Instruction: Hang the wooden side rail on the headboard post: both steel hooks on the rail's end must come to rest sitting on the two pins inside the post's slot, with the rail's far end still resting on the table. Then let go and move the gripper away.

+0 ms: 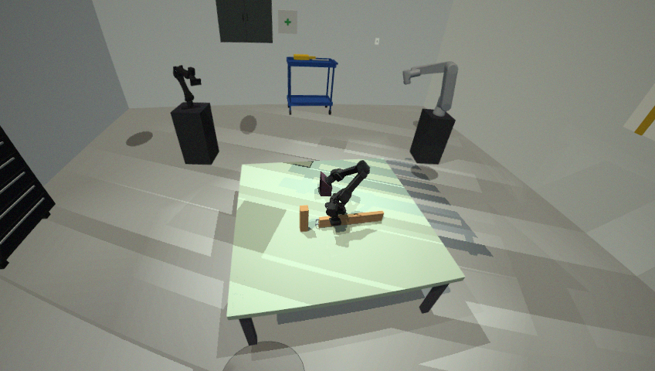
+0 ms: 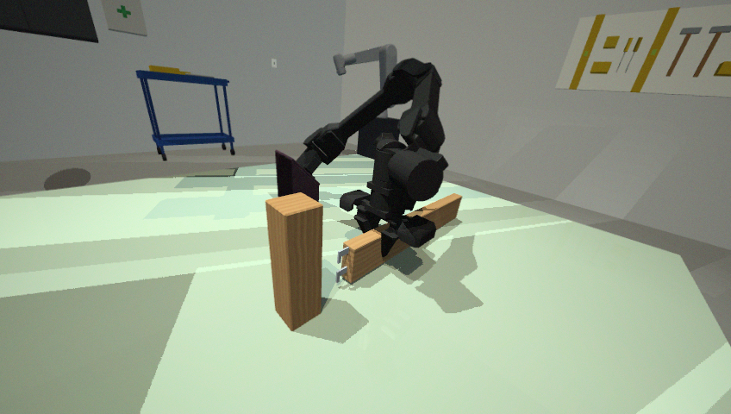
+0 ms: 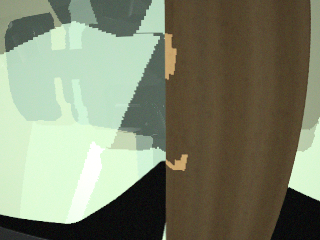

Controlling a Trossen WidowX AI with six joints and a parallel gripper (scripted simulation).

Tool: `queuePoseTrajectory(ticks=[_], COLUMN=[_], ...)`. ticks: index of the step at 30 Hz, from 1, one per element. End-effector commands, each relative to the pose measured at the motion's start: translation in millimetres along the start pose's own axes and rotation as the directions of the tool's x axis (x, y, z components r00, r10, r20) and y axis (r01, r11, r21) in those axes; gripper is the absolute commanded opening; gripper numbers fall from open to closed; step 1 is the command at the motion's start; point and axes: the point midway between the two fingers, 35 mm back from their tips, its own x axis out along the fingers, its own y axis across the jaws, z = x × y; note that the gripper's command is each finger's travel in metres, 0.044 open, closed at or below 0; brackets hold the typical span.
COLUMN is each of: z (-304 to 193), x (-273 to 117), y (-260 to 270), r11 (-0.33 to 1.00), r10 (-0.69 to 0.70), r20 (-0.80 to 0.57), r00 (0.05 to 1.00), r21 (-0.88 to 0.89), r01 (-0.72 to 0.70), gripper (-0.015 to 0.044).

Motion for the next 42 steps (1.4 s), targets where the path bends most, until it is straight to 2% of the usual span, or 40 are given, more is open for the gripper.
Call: queuePoseTrajectory(ticks=[1, 42], z=[-2.0, -2.1], x=[-5.3, -12.1], y=[-2.0, -1.9], r11=[1.000, 1.000], r10=[-0.012, -0.012], r20=[-0.003, -0.003], r00=[1.000, 1.000], r21=[-0.004, -0.004], r01=[0.012, 0.012], gripper=[0.0000, 0.0000])
